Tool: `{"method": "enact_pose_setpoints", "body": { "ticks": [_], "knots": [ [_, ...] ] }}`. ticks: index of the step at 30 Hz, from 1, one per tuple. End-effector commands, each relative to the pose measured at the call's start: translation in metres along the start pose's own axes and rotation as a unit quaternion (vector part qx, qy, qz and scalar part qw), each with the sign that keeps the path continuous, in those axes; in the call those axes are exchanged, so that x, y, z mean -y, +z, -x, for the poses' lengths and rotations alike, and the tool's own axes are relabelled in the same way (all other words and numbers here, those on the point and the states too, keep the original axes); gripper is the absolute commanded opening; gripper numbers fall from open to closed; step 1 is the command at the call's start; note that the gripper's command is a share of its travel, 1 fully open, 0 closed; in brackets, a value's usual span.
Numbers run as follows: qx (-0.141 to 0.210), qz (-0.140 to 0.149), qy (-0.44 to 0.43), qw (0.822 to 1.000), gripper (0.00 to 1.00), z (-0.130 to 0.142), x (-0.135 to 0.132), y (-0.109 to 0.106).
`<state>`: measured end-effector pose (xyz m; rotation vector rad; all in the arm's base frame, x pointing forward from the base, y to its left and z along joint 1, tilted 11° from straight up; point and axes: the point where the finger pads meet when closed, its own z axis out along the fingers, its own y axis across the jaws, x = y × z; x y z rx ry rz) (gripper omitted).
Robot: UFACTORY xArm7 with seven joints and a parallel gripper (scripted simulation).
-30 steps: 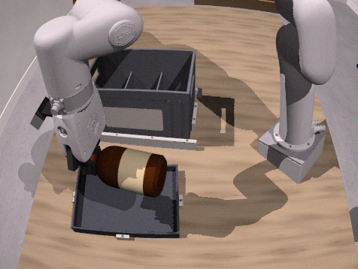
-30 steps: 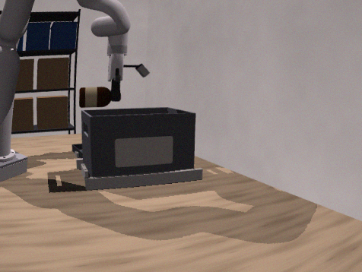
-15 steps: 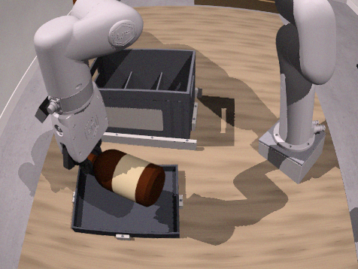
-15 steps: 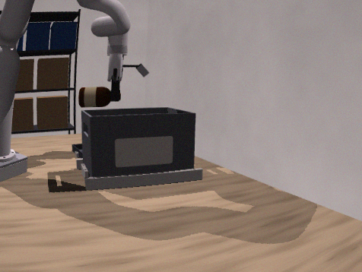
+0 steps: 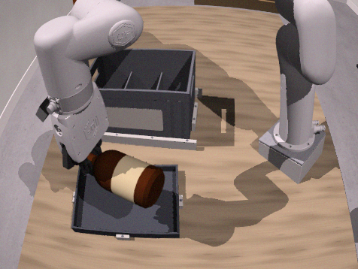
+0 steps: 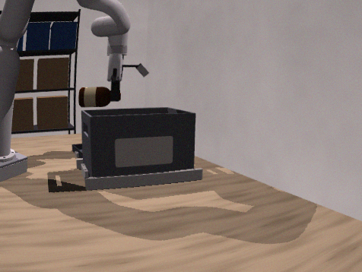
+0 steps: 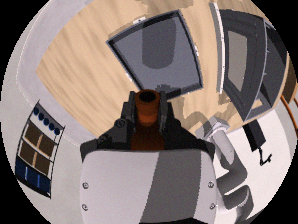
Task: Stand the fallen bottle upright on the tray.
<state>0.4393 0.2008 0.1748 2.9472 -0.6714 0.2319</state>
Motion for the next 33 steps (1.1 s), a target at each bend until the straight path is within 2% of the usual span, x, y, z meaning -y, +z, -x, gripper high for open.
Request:
{"method": "enact_pose_setpoints", "body": {
  "ticks": [1, 10, 23, 33],
  "knots": [
    [-0.002, -0.002, 0.001, 1.000, 0.00, -0.0007, 0.0012, -0.0020],
    [-0.002, -0.002, 0.027, 1.000, 0.00, -0.0008, 0.0012, -0.0020],
    [-0.001, -0.002, 0.119, 0.993, 0.00, -0.0008, 0.0012, -0.0020],
    [-0.001, -0.002, 0.131, 0.991, 0.00, -0.0008, 0.0012, -0.0020]
  ]
}}
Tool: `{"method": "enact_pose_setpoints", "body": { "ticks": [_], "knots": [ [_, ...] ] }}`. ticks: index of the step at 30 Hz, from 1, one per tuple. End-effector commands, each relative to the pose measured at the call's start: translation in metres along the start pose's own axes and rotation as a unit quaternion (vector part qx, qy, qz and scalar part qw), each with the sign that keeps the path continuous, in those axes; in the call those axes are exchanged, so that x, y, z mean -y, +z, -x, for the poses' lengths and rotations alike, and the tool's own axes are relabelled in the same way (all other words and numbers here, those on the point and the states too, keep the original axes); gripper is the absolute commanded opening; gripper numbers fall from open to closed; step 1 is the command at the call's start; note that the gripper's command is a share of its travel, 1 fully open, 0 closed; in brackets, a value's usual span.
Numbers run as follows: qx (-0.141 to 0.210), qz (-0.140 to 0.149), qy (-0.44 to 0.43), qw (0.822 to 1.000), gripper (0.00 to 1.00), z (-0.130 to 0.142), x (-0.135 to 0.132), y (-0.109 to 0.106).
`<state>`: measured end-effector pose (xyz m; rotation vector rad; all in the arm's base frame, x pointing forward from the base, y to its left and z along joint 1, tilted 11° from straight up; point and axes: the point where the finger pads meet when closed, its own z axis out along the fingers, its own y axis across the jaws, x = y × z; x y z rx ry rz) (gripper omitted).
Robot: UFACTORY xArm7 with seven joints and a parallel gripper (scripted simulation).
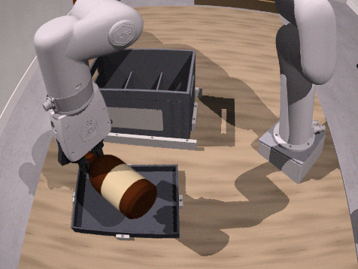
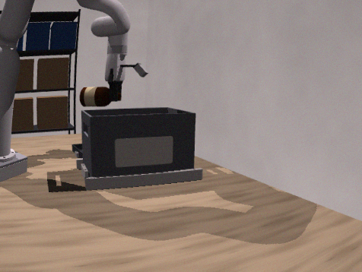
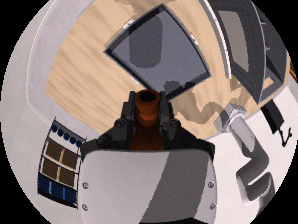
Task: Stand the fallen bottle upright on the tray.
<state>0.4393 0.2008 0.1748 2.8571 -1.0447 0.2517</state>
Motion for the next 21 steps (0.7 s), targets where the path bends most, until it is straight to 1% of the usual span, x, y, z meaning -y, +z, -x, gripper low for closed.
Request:
{"method": "enact_pose_setpoints", "body": {
  "ticks": [1, 14, 21],
  "knots": [
    [-0.001, -0.002, 0.004, 1.000, 0.00, -0.0004, 0.0014, -0.0020],
    [-0.002, -0.002, 0.004, 1.000, 0.00, -0.0004, 0.0014, -0.0020],
    [-0.010, -0.001, 0.005, 1.000, 0.00, -0.0004, 0.0011, -0.0019]
  ]
}}
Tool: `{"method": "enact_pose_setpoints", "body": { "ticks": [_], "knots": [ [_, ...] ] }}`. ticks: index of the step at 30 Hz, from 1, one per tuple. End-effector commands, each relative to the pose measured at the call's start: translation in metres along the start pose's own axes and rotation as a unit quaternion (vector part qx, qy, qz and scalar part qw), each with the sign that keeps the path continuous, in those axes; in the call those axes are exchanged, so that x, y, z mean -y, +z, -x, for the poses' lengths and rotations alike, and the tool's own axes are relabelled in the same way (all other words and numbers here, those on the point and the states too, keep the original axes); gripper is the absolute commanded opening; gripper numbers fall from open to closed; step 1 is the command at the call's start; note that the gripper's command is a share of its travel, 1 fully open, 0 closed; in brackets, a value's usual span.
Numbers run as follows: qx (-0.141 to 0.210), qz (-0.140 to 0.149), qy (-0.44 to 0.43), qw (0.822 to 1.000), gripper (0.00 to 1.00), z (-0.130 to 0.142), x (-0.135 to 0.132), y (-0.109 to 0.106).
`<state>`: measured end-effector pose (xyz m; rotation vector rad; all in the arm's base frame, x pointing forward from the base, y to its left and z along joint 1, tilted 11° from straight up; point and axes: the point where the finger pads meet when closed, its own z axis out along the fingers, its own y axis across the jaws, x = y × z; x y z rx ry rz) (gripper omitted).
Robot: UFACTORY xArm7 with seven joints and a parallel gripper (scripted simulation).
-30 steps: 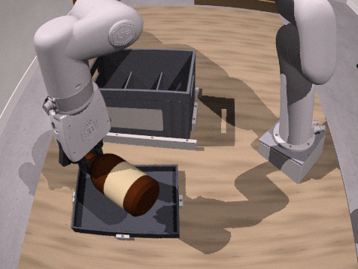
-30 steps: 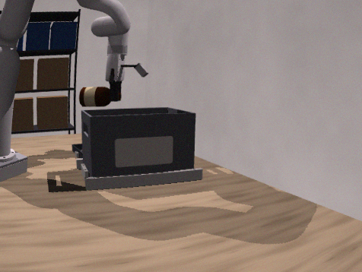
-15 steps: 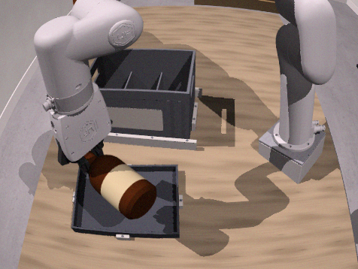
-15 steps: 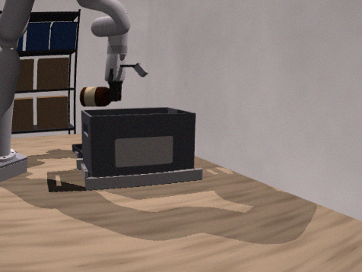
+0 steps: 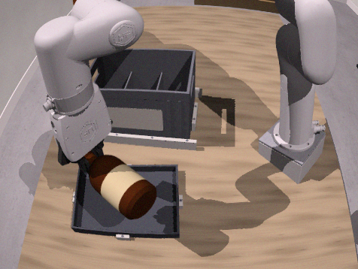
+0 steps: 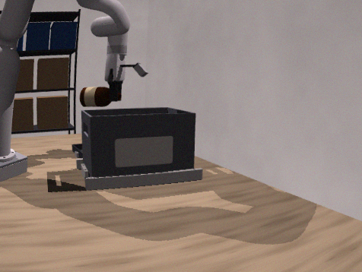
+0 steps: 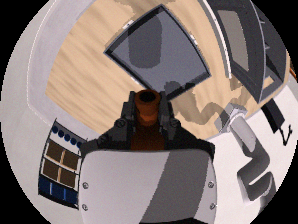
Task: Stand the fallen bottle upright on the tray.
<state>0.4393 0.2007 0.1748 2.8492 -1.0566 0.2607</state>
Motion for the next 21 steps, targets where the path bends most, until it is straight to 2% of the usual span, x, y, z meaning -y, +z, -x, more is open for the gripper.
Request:
{"method": "enact_pose_setpoints", "body": {
  "ticks": [1, 21],
  "knots": [
    [-0.009, -0.001, 0.000, 1.000, 0.00, -0.0003, 0.0011, -0.0019],
    [-0.067, -0.001, 0.000, 0.998, 0.00, 0.0004, 0.0010, -0.0025]
  ]
}}
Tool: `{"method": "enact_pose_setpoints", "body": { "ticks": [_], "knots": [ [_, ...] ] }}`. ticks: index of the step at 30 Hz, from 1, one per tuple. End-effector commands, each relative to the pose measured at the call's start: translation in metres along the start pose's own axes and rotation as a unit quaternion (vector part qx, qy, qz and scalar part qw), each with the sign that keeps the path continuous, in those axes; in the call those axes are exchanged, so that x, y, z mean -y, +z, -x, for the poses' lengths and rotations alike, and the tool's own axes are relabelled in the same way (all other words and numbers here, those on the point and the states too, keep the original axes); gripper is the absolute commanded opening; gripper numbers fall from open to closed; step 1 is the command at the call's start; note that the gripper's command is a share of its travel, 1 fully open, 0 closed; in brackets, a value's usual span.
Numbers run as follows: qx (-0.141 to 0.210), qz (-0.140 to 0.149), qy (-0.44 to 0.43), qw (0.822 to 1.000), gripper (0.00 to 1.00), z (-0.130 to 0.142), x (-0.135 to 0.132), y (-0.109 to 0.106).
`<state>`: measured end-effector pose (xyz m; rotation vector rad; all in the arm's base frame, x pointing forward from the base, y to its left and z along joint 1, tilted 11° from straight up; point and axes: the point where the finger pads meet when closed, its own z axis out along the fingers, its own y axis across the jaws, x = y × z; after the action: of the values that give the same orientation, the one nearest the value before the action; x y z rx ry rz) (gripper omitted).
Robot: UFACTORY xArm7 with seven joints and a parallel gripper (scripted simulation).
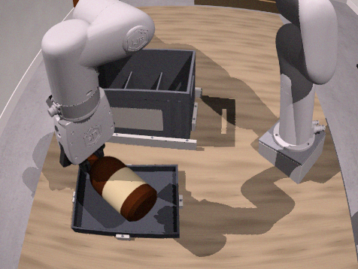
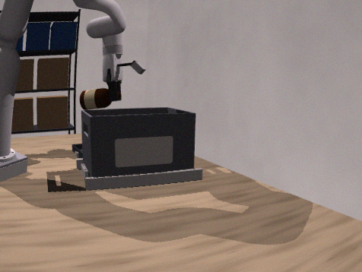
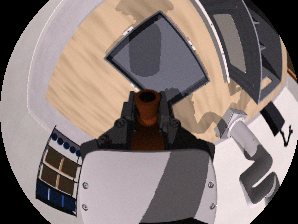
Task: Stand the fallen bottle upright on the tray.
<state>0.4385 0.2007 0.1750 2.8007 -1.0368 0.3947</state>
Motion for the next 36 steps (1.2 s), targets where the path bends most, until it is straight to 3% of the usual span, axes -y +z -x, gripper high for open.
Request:
{"method": "enact_pose_setpoints", "body": {
  "ticks": [1, 36],
  "knots": [
    [-0.021, -0.003, 0.001, 1.000, 0.00, -0.0004, 0.0015, -0.0023],
    [-0.039, -0.004, 0.000, 0.999, 0.00, 0.0000, 0.0019, -0.0029]
  ]
}}
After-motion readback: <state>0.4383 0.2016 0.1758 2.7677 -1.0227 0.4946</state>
